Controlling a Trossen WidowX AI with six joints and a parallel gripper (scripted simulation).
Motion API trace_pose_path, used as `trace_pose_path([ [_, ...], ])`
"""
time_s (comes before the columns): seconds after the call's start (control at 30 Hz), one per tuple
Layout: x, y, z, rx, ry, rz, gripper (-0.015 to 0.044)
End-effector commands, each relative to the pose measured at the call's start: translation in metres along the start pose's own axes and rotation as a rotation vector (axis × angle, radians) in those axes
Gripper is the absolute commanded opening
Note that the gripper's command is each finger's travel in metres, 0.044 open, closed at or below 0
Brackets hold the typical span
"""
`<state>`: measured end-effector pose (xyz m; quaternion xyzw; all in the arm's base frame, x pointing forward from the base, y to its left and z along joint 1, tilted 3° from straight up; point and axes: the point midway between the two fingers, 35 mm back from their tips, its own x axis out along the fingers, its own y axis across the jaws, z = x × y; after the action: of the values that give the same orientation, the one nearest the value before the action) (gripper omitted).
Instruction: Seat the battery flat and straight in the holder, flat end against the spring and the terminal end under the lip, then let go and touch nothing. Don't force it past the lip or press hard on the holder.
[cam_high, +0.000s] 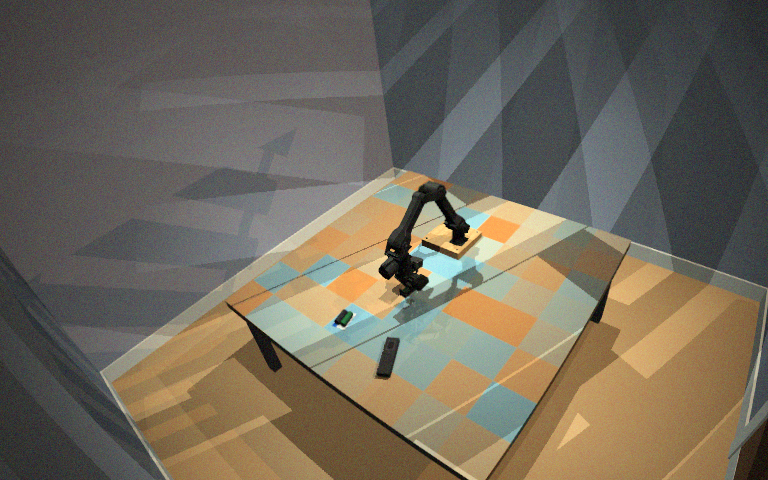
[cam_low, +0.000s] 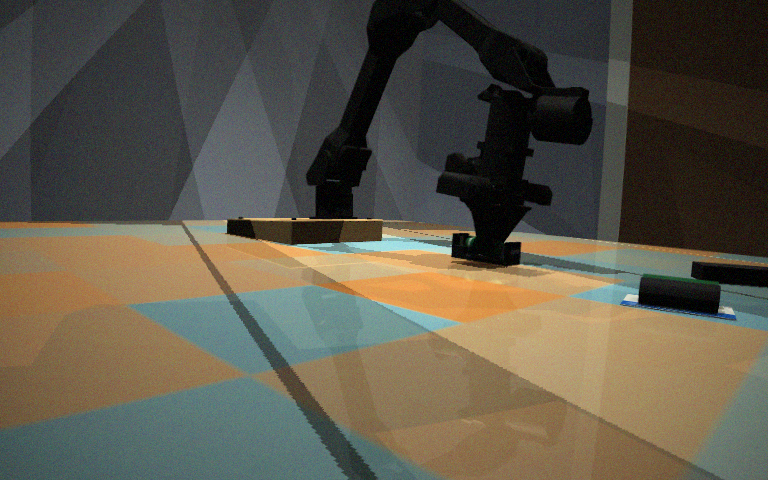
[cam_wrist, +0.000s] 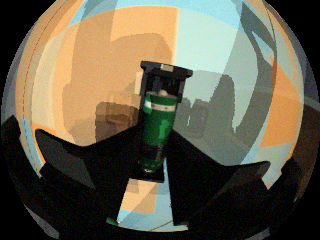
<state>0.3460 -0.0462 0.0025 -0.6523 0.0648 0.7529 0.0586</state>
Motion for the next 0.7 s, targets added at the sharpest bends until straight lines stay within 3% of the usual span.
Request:
trace_pose_path([
  [0.0,0.0007,0.0005,-0.0010,0.005,0.028,0.003,0.0074],
  [0.67,0.0024,0.0007,0.0057,0.006,0.074,-0.001,0.0074],
])
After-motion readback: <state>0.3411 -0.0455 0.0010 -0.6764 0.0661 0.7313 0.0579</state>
